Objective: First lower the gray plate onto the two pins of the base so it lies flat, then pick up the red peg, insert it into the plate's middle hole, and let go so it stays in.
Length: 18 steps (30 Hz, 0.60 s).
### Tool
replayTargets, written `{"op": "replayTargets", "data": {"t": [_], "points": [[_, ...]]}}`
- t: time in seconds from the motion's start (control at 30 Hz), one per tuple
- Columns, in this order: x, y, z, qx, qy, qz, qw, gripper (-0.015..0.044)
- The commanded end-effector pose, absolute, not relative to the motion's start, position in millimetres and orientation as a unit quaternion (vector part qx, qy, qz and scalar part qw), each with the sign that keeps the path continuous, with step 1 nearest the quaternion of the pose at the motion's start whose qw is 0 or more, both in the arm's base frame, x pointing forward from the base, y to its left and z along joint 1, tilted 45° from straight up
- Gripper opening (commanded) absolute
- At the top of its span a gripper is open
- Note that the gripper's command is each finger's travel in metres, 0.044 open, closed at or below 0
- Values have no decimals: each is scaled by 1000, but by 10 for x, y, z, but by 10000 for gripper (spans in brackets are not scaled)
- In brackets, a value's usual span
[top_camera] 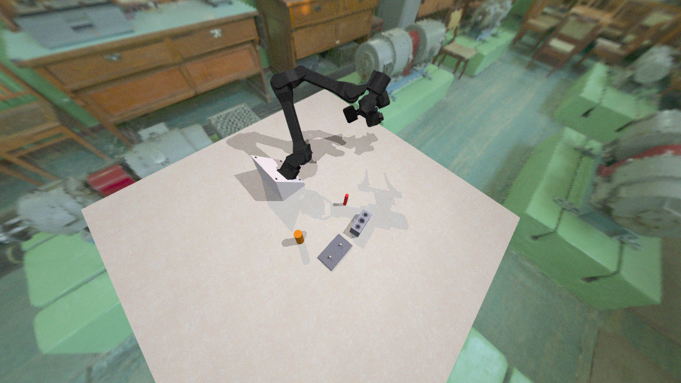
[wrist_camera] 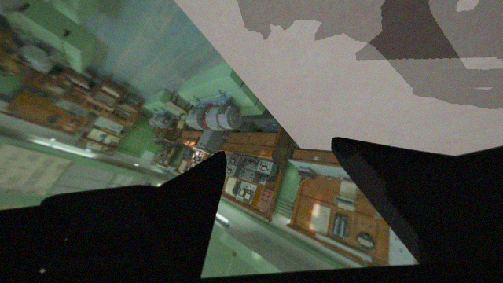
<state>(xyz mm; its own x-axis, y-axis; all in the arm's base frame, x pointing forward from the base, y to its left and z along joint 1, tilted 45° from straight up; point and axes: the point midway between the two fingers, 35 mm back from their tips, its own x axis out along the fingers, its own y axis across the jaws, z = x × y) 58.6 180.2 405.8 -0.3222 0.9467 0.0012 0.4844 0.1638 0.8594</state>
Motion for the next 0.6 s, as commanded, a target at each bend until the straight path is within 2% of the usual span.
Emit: {"op": "replayTargets", "data": {"t": [0.0, 0.13, 0.33, 0.57], "points": [[586, 1802, 4058, 506, 707, 402, 287, 426], [806, 1832, 4047, 532, 693, 386, 296, 440], [1736, 1798, 3857, 624, 635, 302, 340, 440], [2675, 1430, 3392, 696, 584, 170, 382, 440]]}}
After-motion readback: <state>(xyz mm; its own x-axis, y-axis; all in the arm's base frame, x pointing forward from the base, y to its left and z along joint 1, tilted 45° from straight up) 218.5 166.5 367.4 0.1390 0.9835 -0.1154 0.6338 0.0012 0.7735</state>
